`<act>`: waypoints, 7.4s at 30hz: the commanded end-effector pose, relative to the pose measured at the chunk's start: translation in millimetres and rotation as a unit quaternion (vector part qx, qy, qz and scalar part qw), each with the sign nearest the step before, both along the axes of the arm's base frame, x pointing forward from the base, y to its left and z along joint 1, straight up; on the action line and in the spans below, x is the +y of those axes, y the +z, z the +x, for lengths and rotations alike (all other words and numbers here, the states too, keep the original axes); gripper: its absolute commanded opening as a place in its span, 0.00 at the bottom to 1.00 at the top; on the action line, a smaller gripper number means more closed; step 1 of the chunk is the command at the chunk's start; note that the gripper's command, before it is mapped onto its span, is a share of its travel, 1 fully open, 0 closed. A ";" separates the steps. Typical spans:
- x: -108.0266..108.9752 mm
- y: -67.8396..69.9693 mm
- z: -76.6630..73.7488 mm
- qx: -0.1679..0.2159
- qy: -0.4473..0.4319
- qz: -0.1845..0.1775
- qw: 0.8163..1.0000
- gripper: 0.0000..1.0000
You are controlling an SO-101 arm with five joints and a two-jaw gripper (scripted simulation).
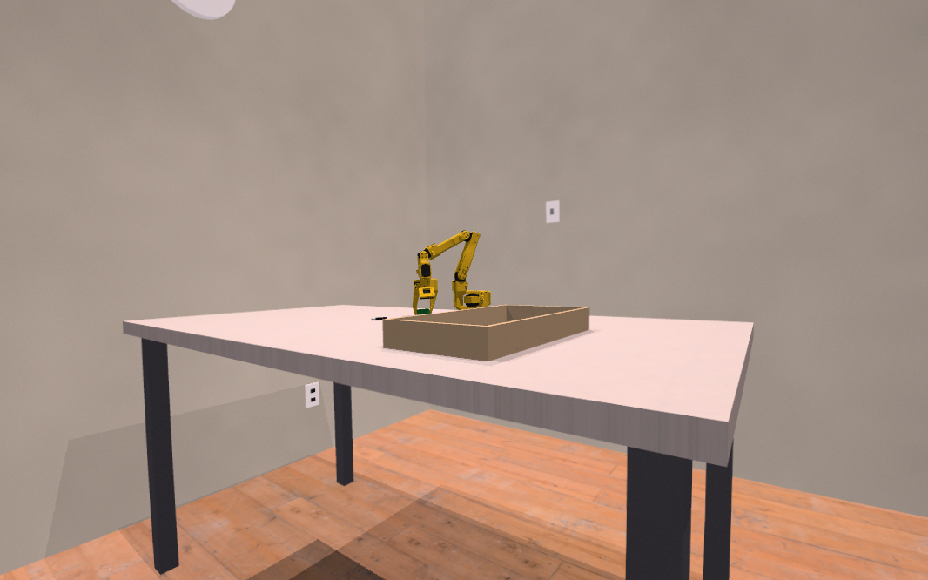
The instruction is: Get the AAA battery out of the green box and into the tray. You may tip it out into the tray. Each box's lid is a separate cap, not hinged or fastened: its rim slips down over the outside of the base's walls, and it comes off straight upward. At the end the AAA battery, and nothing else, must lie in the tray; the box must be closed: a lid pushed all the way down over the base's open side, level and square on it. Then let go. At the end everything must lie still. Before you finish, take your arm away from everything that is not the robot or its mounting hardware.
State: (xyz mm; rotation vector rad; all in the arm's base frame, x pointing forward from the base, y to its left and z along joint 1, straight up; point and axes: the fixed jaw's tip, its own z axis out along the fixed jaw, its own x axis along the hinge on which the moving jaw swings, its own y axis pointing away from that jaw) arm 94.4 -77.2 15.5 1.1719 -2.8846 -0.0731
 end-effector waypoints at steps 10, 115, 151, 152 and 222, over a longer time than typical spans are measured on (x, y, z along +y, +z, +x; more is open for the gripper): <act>-7.1 31.2 7.2 -0.021 -0.001 -0.017 1.000 0.20; -7.0 53.6 6.8 -0.021 -0.001 -0.017 1.000 0.20; 0.9 54.5 17.2 -0.021 0.000 -0.017 1.000 0.20; 0.9 54.5 17.2 -0.021 0.000 -0.017 1.000 0.20; 230.2 53.6 34.4 -0.022 0.007 -0.017 1.000 0.20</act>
